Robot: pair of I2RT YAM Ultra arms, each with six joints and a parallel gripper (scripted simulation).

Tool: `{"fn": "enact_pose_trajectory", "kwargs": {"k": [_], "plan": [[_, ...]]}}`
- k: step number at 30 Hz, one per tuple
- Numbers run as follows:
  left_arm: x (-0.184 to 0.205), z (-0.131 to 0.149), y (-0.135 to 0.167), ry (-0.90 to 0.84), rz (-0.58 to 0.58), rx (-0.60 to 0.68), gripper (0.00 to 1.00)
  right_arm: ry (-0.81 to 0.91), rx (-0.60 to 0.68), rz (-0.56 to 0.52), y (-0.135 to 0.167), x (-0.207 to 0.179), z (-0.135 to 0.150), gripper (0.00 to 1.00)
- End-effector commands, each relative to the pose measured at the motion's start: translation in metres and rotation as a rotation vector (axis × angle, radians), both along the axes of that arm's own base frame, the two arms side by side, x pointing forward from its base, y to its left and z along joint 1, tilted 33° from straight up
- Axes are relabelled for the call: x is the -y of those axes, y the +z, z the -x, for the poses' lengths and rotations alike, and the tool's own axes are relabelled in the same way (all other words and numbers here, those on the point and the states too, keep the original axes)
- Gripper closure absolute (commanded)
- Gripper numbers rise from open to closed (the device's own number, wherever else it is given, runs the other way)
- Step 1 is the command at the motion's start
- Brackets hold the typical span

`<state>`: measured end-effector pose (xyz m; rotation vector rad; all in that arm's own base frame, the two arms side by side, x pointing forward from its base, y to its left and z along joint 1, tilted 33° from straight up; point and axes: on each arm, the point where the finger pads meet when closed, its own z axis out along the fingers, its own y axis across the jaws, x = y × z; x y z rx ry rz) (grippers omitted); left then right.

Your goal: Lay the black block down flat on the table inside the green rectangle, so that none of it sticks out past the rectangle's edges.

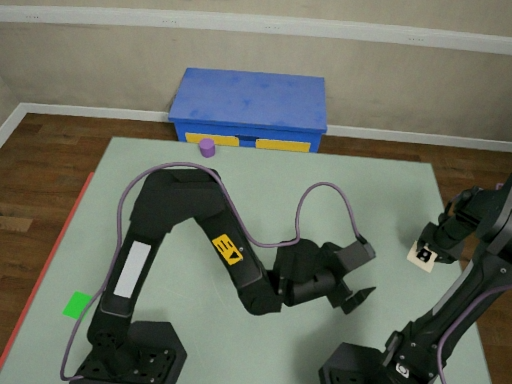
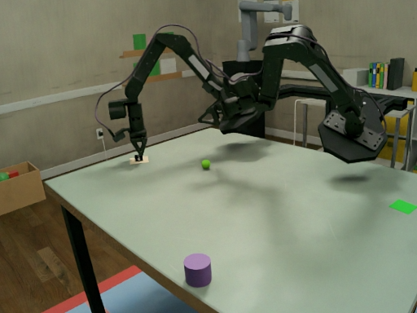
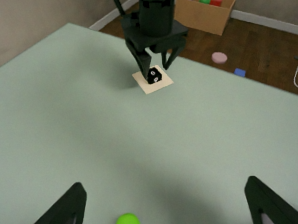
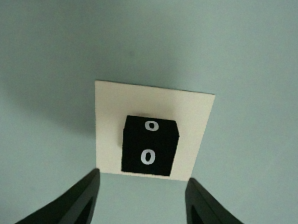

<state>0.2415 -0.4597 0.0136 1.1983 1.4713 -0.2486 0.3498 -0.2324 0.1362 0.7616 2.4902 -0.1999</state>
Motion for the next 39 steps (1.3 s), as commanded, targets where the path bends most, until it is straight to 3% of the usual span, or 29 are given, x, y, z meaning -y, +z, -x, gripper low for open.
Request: {"fn": "enact_pose_trajectory", "kwargs": {"k": [1, 28, 29, 35, 39], "plan": [[0.017, 0.009, 0.010, -0.044, 0.034, 0.021, 0.00, -0.001, 0.035, 0.023, 0.016, 0.005, -0.005, 0.45], [0.017, 0.009, 0.010, -0.044, 0.034, 0.021, 0.00, -0.002, 0.039, 0.025, -0.006, 0.024, -0.028, 0.45], [0.017, 0.009, 0.010, -0.044, 0.034, 0.021, 0.00, -0.002, 0.039, 0.025, -0.006, 0.024, -0.028, 0.53], [0.017, 0.009, 0.010, -0.044, 0.034, 0.021, 0.00, -0.003, 0.054, 0.035, 0.001, 0.022, -0.027, 0.62], [0.017, 0.009, 0.010, -0.044, 0.034, 0.021, 0.00, -0.003, 0.063, 0.041, 0.005, 0.023, -0.029, 0.62]]}}
